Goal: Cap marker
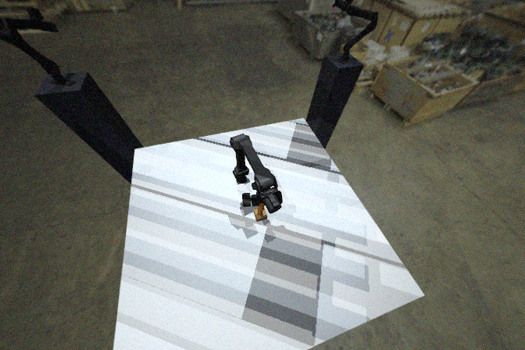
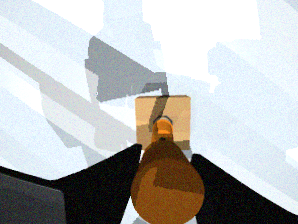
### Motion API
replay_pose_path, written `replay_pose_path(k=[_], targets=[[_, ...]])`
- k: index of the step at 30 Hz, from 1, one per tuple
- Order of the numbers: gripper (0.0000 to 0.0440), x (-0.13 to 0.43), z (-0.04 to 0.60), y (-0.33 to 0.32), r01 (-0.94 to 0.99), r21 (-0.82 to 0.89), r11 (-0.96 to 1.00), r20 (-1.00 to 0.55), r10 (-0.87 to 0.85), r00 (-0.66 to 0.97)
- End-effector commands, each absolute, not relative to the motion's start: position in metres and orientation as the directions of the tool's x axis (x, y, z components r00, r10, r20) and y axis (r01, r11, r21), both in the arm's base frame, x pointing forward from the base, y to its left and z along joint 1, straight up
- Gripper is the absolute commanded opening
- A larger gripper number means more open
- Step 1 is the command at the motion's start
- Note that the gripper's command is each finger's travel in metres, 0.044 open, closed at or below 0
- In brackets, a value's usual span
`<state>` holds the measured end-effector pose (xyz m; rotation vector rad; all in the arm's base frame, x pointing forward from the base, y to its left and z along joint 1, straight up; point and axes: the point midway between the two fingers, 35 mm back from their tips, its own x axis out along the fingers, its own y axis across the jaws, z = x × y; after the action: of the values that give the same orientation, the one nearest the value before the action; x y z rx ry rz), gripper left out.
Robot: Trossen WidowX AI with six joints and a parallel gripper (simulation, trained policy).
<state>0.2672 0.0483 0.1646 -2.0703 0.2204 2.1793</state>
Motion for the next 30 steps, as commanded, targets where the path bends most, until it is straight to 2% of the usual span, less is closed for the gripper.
replay_pose_path(k=[1,27,29,30], targets=[[0.0003,0.265,0.16,0.05,-0.191,0.02,-0.981,-0.997,-0.006,-0.075],[0.0003,0.262,0.104,0.048,-0.13,0.011,-0.991,-0.99,0.008,-0.144],[0.0005,0.261,0.099,0.048,-0.121,0.01,-0.993,-0.989,0.007,-0.145],[0.0031,0.26,0.097,0.048,-0.117,0.013,-0.993,-0.989,0.005,-0.148]])
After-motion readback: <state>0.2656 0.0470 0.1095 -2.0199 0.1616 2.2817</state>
